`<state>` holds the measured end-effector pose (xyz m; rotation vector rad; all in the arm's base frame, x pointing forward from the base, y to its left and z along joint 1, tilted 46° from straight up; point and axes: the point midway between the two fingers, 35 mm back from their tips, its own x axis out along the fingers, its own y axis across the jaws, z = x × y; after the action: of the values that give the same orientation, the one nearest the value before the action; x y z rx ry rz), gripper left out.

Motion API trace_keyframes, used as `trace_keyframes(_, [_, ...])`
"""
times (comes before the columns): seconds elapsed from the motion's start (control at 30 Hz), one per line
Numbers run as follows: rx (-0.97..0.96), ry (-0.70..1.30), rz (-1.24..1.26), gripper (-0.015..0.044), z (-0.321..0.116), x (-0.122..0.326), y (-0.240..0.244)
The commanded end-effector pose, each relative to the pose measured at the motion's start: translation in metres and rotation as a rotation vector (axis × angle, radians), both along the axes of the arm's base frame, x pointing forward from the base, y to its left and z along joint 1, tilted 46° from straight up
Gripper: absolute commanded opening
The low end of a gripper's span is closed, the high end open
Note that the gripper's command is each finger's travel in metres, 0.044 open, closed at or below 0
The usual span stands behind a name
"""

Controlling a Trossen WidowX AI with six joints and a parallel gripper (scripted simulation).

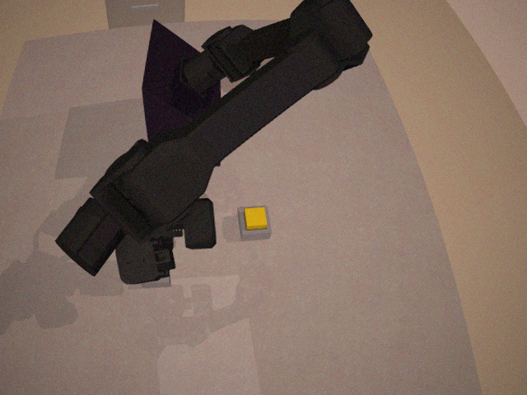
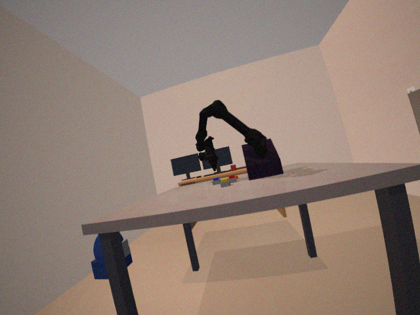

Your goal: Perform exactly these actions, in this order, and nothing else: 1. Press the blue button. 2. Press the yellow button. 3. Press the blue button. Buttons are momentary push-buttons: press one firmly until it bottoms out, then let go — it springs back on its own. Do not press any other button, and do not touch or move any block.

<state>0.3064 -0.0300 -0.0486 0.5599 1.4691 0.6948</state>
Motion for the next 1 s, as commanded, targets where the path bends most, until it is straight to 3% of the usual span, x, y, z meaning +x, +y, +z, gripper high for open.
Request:
trace_keyframes(0.0, [-0.015, -0.024, -0.013, 0.002, 0.027, 0.003, -0.031])
trace_keyframes(0.13, [-0.015, -0.024, -0.013, 0.002, 0.028, 0.003, -0.029])
trace_keyframes(0.27, [-0.019, -0.022, -0.015, 0.002, 0.062, -0.008, -0.002])
trace_keyframes(0.63, [-0.008, -0.017, -0.013, 0.002, 0.14, -0.078, 0.081])
trace_keyframes(0.8, [-0.007, -0.017, -0.013, 0.002, 0.141, -0.083, 0.087])
trace_keyframes(0.97, [-0.004, -0.018, -0.013, 0.002, 0.102, -0.084, 0.128])
